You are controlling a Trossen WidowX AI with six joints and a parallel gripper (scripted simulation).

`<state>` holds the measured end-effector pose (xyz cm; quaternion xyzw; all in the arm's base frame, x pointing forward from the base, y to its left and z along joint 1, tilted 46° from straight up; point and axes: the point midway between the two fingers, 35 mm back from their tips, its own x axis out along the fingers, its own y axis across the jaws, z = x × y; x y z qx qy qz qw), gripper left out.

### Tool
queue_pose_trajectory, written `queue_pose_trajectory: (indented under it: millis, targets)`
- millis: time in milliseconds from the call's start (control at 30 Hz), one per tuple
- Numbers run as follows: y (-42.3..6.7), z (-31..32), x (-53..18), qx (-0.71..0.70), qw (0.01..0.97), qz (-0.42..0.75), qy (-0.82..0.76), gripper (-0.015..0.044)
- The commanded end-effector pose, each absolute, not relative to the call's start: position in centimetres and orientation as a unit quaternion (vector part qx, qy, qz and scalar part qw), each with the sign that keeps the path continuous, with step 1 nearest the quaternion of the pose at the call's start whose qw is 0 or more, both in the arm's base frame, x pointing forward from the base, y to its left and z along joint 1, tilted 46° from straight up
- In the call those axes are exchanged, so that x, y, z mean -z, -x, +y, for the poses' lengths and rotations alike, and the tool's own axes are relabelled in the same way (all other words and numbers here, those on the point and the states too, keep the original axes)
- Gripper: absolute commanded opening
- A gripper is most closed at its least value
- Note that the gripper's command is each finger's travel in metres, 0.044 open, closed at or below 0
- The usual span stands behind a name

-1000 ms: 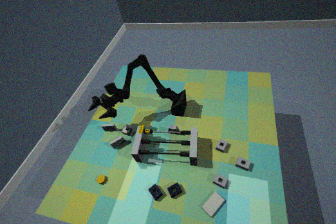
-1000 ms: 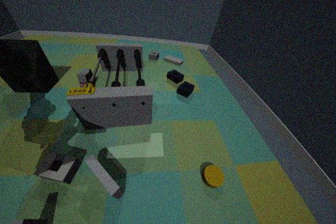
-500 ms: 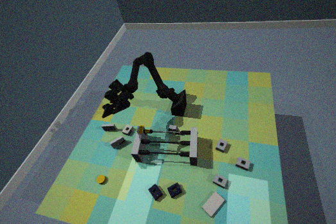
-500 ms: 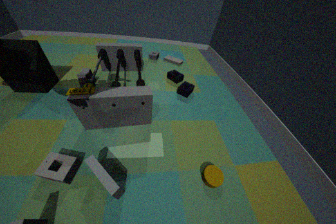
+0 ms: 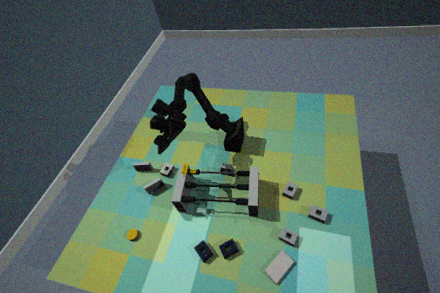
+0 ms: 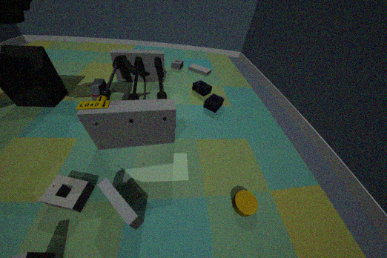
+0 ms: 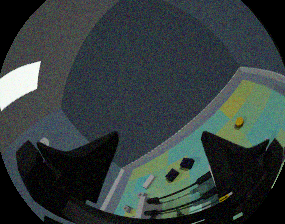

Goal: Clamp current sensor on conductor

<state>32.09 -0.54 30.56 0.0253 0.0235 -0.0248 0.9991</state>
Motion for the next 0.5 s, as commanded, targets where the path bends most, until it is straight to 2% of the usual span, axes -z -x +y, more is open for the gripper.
queue_pose_trajectory:
  millis: [0, 133, 267, 367, 467]
  targets:
    - [-32.9, -1.4, -25.6, 0.096, 0.982, 0.149, -0.074, 0.0440]
    - [-31.7, -2.7, -20.6, 0.200, 0.936, 0.276, -0.090, 0.0440]
    - [-28.3, -4.5, -17.2, 0.340, 0.857, 0.385, -0.041, 0.0440]
    - [-26.6, -5.7, -17.5, 0.429, 0.808, 0.402, 0.026, 0.0440]
    - [-25.8, -6.1, -18.0, 0.459, 0.787, 0.407, 0.068, 0.0440]
